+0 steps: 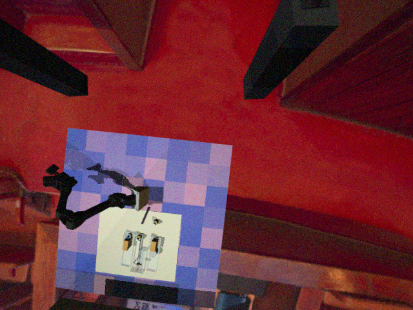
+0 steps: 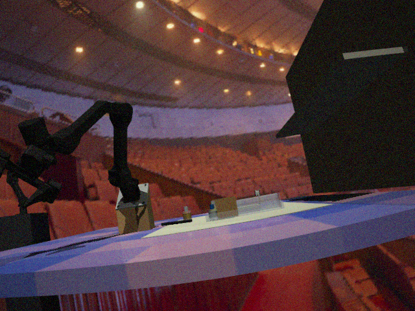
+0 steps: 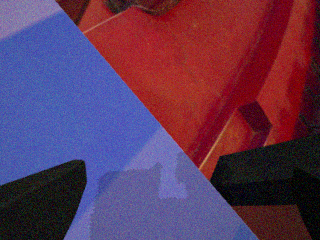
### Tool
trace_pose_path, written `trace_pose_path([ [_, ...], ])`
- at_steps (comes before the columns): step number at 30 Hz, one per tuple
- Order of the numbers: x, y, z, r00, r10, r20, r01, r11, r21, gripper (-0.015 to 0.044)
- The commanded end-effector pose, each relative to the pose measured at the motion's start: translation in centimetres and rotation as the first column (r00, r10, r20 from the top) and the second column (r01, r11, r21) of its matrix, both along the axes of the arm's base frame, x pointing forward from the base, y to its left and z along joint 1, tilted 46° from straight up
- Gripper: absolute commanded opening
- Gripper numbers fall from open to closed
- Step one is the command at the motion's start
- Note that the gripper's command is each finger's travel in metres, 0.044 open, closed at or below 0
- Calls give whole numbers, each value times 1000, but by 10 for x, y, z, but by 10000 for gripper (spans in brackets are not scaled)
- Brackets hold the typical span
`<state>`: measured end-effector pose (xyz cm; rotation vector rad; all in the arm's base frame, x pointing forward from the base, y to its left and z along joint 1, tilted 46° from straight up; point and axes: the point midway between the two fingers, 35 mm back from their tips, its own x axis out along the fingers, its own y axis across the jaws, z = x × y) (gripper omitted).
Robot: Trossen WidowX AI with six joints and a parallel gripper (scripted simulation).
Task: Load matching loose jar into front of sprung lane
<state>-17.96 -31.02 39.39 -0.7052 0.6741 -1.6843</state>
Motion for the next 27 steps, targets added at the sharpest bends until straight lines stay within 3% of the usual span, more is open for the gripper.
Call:
trace_pose_path([
  [1, 1, -1, -1, 1000, 5, 6, -5, 1000, 1, 426],
  [7, 53, -42, -27, 965, 157, 208, -170, 984, 46, 440],
  [15, 151, -83, -68, 823, 303, 481, -403, 908, 117, 440],
  [27, 317, -79, -134, 571, 284, 770, -677, 693, 247, 440],
])
